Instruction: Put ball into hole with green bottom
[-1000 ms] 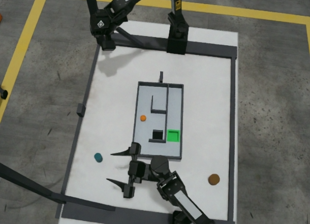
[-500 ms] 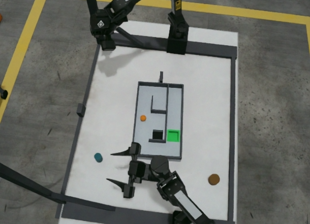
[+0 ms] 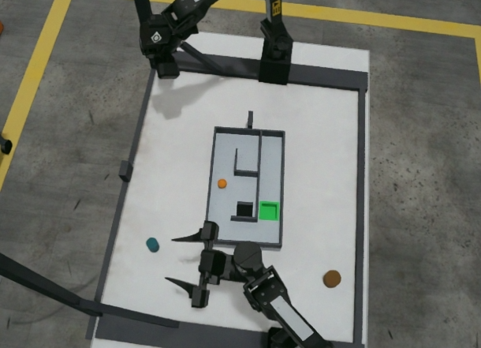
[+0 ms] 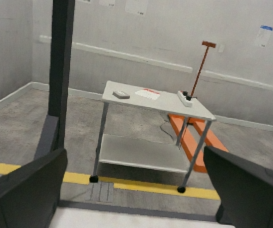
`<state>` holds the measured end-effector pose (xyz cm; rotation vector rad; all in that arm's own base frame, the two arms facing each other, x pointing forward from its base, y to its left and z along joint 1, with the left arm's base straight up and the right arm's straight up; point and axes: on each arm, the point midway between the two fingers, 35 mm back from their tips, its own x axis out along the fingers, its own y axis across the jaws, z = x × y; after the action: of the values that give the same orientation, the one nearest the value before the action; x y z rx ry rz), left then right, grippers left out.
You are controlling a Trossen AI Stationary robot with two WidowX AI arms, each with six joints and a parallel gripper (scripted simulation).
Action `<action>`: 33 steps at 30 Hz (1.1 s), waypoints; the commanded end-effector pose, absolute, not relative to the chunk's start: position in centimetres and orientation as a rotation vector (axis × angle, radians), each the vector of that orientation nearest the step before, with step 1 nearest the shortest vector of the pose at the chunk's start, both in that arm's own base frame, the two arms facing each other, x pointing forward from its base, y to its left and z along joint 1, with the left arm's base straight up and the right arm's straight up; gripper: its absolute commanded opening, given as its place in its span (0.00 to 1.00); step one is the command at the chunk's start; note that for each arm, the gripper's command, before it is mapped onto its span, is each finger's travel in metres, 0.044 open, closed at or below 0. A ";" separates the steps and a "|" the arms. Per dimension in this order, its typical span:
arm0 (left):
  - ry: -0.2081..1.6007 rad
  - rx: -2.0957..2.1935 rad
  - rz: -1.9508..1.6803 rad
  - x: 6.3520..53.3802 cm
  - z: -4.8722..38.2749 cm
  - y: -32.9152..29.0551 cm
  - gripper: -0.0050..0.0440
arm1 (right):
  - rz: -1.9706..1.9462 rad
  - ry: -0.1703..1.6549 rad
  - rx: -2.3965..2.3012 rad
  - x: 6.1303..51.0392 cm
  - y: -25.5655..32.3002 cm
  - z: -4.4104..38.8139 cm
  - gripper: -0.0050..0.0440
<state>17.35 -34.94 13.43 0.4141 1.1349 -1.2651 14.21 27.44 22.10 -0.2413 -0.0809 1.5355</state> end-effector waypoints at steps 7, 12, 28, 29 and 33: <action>1.086 0.401 -1.278 17.5 15.0 -35.3 0.47 | 1.533 -0.115 -0.241 14.2 27.5 23.2 0.47; 1.086 0.401 -1.278 17.5 15.0 -35.3 0.47 | 1.533 -0.115 -0.241 14.2 27.5 23.2 0.47; 1.213 0.312 -0.988 22.0 12.3 -29.3 0.47 | 1.324 0.316 -0.127 18.8 27.6 19.3 0.47; 1.233 0.297 -0.941 22.5 11.8 -28.3 0.47 | 1.283 0.384 -0.110 19.4 27.4 18.5 0.47; 1.221 0.280 -0.928 23.0 12.3 -28.2 0.47 | 1.258 0.439 -0.099 19.5 27.3 17.8 0.47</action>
<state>22.46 -27.76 10.10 0.3029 1.2903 -0.9148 18.89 26.73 16.65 -0.1079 0.4283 1.2769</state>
